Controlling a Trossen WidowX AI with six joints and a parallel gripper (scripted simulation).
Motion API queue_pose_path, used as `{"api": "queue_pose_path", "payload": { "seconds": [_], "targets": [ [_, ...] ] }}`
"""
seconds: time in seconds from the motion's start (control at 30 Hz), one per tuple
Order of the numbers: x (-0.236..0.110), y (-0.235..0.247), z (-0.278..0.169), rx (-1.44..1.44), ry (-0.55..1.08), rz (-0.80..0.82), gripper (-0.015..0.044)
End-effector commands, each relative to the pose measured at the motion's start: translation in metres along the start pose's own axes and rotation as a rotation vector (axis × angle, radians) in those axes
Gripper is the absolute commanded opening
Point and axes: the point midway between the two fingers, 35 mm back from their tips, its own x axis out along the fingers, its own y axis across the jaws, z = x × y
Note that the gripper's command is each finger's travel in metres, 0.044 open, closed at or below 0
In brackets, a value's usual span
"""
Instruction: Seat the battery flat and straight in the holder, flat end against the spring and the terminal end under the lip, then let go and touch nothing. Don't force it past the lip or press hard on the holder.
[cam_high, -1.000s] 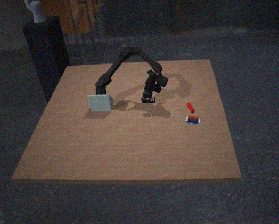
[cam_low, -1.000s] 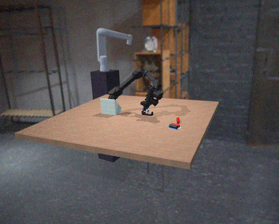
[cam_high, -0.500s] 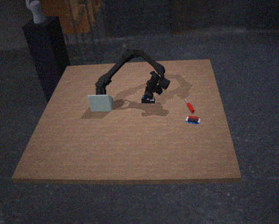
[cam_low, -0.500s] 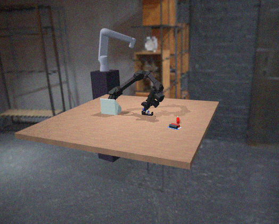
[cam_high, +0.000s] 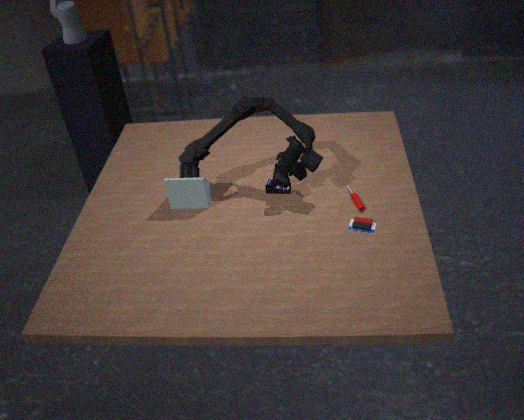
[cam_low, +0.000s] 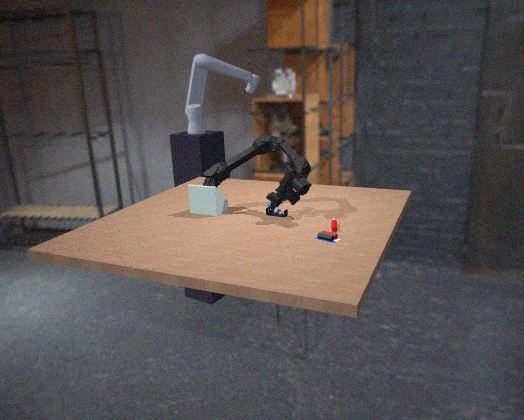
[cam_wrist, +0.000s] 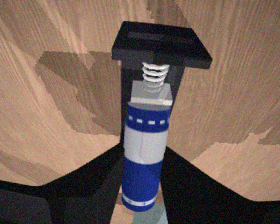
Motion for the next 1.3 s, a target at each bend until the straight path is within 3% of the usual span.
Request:
{"api": "queue_pose_path", "payload": {
  "seconds": [0.0,1.27],
  "targets": [
    [0.0,0.0,0.001,-0.007,0.007,-0.004,0.0073],
    [-0.009,0.0,0.021,-0.005,-0.021,-0.011,0.0073]
  ]
}}
